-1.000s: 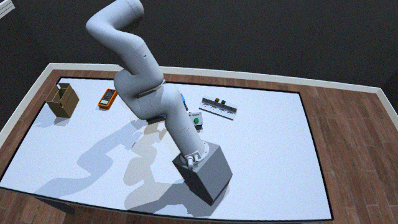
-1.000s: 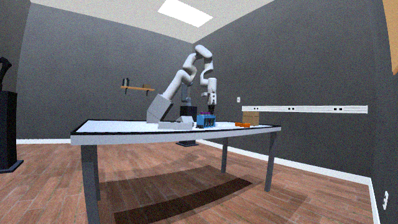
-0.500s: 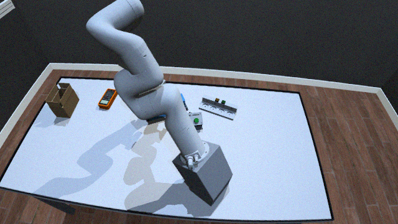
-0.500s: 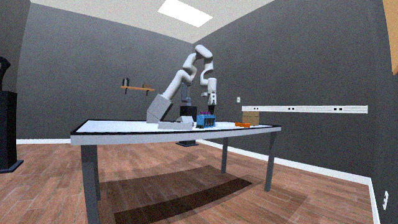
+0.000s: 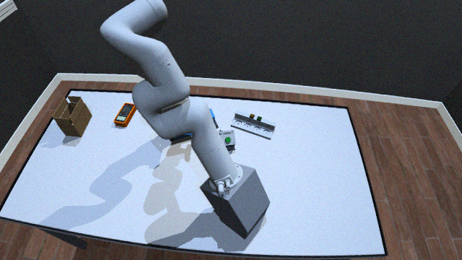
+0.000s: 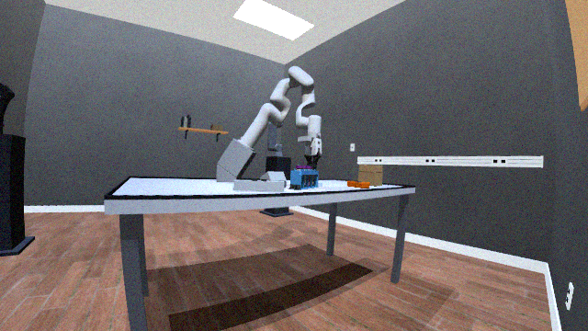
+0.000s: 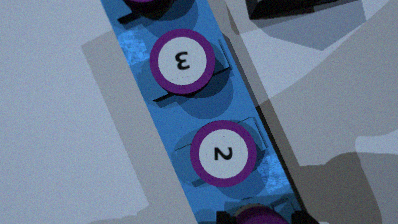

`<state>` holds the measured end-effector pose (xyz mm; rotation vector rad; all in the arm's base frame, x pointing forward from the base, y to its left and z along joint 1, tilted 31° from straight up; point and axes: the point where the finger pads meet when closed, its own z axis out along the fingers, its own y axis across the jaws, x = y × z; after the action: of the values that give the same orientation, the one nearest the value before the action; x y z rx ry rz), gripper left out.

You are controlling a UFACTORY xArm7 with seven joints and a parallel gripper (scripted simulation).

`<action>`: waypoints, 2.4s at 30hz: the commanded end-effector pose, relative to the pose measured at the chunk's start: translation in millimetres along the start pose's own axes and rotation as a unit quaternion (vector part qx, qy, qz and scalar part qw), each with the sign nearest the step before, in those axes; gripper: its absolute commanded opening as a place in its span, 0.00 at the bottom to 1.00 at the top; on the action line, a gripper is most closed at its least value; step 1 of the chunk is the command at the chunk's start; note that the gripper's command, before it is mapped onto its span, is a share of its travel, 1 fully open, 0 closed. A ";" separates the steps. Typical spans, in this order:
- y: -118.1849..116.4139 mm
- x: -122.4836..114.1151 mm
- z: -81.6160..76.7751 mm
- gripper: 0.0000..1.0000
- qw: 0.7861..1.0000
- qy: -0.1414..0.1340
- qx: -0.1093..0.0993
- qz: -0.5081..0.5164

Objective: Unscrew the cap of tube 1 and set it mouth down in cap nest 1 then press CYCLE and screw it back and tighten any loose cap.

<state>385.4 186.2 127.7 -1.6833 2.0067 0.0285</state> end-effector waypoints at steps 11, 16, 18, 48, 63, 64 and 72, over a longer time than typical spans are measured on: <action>-1.1 -0.1 -1.1 0.00 0.944 -0.012 0.009 -0.329; -1.1 0.0 -1.2 0.00 0.898 -0.010 0.010 -0.439; -1.1 0.0 -1.2 0.00 0.898 -0.010 0.010 -0.439; -1.1 0.0 -1.2 0.46 0.905 -0.011 0.010 -0.425; -1.1 0.0 -1.2 0.46 0.995 -0.015 0.007 -0.094; -1.1 0.0 -1.1 0.46 0.997 -0.015 0.007 -0.070; -1.1 -0.1 -1.1 0.46 0.994 -0.016 0.005 0.108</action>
<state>385.1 185.7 127.8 -1.6394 1.9203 0.0358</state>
